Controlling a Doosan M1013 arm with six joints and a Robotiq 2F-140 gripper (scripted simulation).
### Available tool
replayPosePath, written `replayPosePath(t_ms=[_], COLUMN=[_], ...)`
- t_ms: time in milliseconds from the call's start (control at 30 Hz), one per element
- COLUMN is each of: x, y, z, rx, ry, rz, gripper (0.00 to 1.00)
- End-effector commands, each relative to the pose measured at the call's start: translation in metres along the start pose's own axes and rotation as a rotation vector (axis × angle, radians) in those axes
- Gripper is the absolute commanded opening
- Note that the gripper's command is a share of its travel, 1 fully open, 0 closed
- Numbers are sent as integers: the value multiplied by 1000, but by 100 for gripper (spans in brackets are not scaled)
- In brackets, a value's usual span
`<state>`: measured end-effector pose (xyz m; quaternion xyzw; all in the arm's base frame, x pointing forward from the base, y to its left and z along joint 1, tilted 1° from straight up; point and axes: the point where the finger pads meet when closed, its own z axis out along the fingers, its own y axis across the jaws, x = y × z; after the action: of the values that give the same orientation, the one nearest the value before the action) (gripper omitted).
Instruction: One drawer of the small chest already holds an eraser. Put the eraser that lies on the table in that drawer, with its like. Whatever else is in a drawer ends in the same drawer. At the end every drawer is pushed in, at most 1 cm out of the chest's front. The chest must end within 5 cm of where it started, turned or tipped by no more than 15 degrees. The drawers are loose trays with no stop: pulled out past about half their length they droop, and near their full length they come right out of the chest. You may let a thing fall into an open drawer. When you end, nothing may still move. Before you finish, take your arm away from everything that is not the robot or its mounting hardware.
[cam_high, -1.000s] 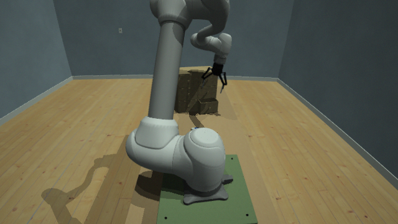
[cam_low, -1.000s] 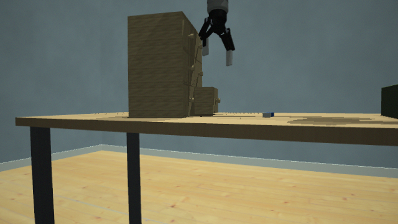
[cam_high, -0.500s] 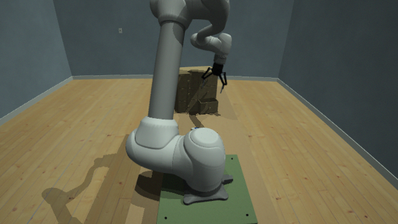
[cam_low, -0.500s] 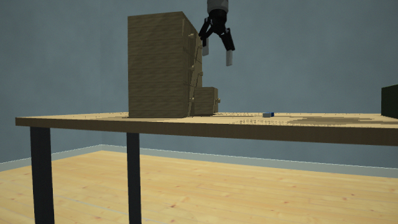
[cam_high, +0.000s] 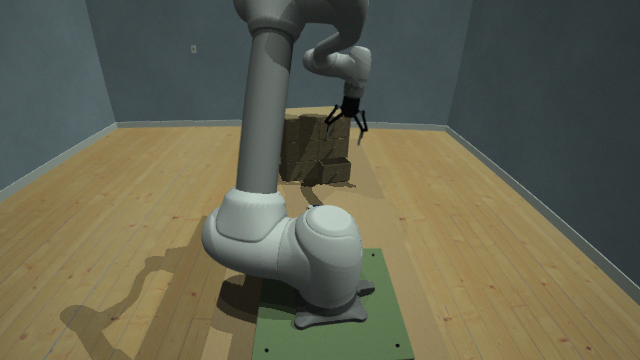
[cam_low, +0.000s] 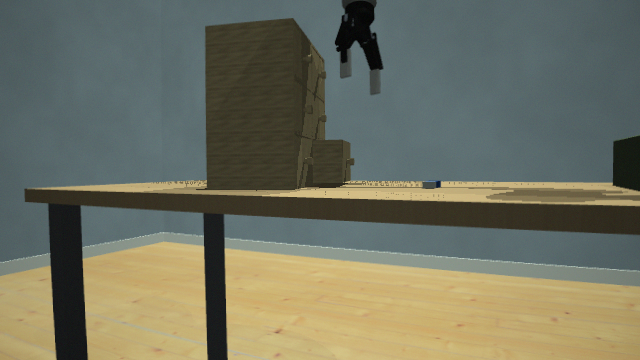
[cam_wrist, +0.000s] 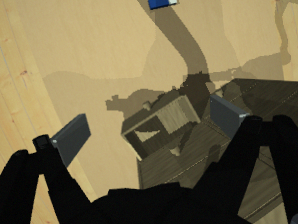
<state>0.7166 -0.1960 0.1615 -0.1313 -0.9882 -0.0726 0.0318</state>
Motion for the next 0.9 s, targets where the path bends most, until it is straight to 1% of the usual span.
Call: replayPosePath(t_ms=[0,233,400,633,867], x=[16,50,66,72,73], y=[-4,-14,-18,-20,-20], z=[-16,-48,-63,-69,-70], rx=[31,98,130,143,144], ry=[-15,-42,-55,-60,-60], rz=[-94,-285,-376,-412,-414], gripper=[100,100,100,100,100])
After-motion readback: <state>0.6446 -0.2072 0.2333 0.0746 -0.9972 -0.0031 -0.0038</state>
